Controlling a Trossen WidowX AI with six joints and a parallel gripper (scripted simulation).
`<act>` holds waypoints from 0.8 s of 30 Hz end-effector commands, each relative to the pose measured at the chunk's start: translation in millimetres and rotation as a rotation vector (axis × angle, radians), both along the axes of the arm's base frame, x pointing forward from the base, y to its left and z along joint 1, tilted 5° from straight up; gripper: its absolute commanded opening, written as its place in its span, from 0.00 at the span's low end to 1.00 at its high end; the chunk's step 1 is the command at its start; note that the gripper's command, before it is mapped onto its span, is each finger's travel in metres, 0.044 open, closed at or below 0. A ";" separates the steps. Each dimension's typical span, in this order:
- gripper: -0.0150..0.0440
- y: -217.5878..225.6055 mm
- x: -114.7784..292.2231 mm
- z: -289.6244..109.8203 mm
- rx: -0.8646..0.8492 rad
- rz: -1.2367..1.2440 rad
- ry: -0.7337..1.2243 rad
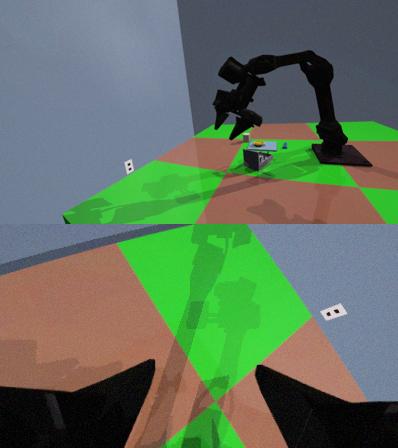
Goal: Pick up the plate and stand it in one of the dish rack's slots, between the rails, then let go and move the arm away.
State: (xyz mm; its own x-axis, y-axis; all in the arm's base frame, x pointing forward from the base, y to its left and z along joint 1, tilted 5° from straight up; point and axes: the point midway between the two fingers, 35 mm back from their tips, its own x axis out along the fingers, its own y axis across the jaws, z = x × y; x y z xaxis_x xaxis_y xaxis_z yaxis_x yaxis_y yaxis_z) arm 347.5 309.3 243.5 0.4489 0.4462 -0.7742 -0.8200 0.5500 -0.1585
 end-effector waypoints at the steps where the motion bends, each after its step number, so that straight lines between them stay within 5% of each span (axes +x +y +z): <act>1: 0.93 -42.9 23.0 -8.6 -0.047 -0.101 0.048; 13: 0.93 -192.0 54.9 -31.8 -0.154 -0.429 0.253; 24: 0.93 -328.7 30.3 -47.1 -0.229 -0.696 0.504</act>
State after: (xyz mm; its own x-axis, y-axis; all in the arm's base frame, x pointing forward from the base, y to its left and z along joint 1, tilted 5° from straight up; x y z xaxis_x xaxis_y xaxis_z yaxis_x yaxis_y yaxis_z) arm 386.6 11.8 199.5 0.2004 0.0315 -0.9792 -0.3683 0.9286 -0.0455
